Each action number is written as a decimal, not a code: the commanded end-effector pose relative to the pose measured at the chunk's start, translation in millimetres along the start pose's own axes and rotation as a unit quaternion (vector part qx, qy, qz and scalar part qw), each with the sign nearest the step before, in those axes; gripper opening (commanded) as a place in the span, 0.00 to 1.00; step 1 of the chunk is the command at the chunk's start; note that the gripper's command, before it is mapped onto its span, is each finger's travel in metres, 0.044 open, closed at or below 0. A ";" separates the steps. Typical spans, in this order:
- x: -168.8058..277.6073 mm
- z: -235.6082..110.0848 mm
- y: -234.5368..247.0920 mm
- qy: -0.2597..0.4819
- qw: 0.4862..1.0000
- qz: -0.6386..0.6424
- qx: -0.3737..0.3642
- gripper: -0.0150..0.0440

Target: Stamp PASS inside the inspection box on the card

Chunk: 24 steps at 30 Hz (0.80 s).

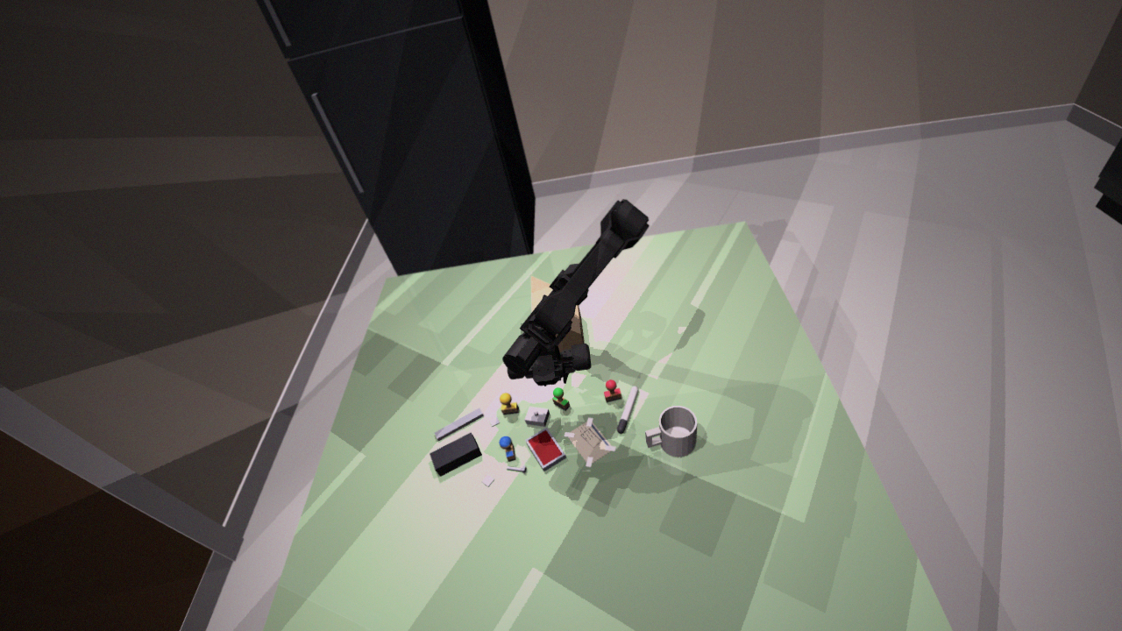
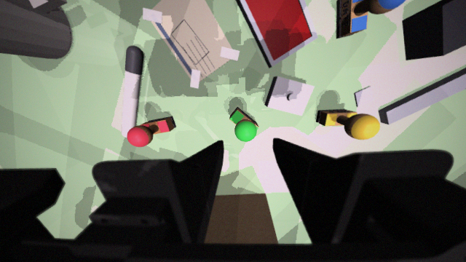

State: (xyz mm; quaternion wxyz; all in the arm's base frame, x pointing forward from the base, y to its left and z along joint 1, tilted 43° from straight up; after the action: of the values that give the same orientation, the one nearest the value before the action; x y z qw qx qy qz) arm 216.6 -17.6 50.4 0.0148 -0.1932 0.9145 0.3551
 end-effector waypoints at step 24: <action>0.5 37.4 -2.3 0.000 1.000 0.008 -0.004 0.61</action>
State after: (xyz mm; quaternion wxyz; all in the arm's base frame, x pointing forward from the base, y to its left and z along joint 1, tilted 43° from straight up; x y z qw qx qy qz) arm 214.9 0.5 25.9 0.0131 -0.1893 0.9151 0.3559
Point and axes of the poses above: the point midway between the two fingers, 35 mm back from their tips, its own z axis out along the fingers, its own y axis across the jaws, x = y × z, the point moved 9 cm from there along -z, back along the fingers, and after that the axes turned 14 degrees about -z, right-handed, at the moved point
